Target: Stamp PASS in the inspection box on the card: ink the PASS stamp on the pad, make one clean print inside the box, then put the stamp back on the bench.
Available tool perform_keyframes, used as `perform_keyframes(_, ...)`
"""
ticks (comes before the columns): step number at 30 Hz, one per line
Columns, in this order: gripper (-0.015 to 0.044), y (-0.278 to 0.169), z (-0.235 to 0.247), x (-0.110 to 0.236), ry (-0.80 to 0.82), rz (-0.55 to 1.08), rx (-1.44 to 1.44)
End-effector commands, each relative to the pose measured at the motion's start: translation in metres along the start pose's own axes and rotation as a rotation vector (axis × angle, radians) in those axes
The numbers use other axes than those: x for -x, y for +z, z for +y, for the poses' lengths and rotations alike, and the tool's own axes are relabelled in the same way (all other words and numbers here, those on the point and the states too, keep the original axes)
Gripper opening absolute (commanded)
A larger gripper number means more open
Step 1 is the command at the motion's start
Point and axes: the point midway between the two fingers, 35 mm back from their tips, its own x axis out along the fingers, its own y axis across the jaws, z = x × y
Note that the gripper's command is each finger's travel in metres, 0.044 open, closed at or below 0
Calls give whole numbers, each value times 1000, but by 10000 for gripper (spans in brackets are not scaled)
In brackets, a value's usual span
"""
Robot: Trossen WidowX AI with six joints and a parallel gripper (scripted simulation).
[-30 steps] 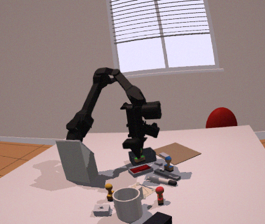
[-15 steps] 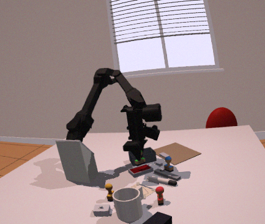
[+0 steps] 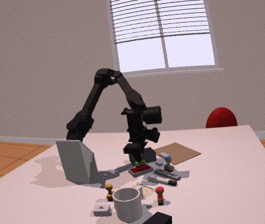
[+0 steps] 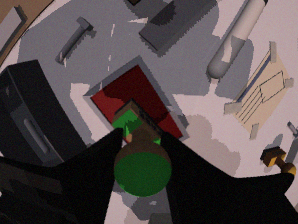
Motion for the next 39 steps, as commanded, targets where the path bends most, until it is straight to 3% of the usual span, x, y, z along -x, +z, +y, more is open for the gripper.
perform_keyframes(1,0,-2,0,-4,5,4,-10)
perform_keyframes(39,0,-3,1,-16,7,4,2)
